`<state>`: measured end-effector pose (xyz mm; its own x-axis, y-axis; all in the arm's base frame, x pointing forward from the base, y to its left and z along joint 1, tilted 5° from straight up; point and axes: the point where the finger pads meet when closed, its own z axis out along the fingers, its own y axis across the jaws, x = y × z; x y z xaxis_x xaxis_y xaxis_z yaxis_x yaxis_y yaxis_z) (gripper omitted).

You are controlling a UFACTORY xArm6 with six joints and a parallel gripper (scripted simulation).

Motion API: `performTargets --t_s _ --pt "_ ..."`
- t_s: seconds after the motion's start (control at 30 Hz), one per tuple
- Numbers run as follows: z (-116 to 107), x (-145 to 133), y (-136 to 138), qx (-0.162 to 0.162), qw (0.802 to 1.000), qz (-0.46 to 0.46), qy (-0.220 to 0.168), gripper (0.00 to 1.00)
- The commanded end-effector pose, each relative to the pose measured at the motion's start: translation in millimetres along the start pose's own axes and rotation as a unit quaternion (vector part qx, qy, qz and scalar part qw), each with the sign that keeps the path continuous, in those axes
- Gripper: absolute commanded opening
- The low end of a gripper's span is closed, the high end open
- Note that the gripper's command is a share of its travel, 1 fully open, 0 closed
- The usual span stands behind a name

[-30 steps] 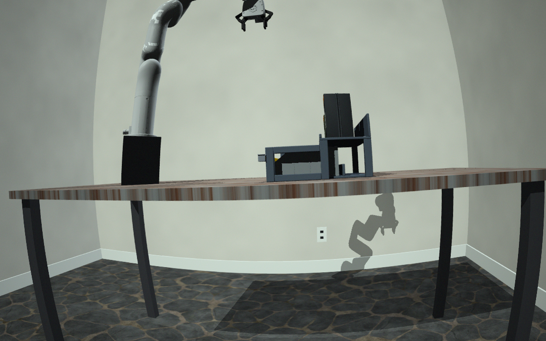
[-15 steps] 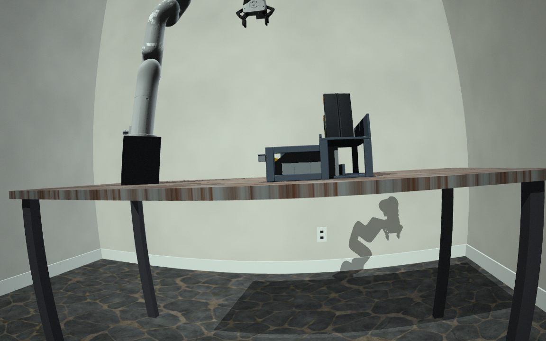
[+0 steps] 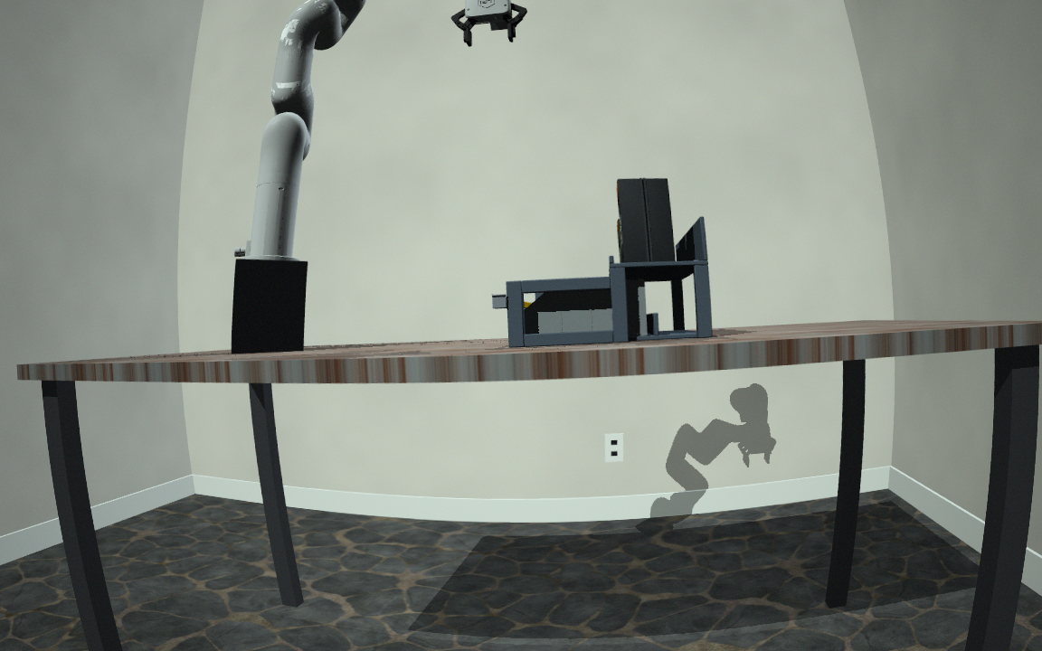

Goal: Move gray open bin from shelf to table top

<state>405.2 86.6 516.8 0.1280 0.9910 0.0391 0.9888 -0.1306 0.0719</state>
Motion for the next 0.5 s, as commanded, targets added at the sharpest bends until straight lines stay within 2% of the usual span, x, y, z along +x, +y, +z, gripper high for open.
performTargets --t_s 0.0,0.27,0.43,0.47 --pt "-1.2 -10.2 3.7 -0.002 1.0 -0.002 0.002 1.0" --pt "-1.2 -10.2 3.7 -0.002 1.0 -0.002 0.002 1.0" --pt "-1.1 -58.0 17.4 -0.002 1.0 -0.002 0.002 1.0" --pt "-1.1 -58.0 17.4 -0.002 1.0 -0.002 0.002 1.0"
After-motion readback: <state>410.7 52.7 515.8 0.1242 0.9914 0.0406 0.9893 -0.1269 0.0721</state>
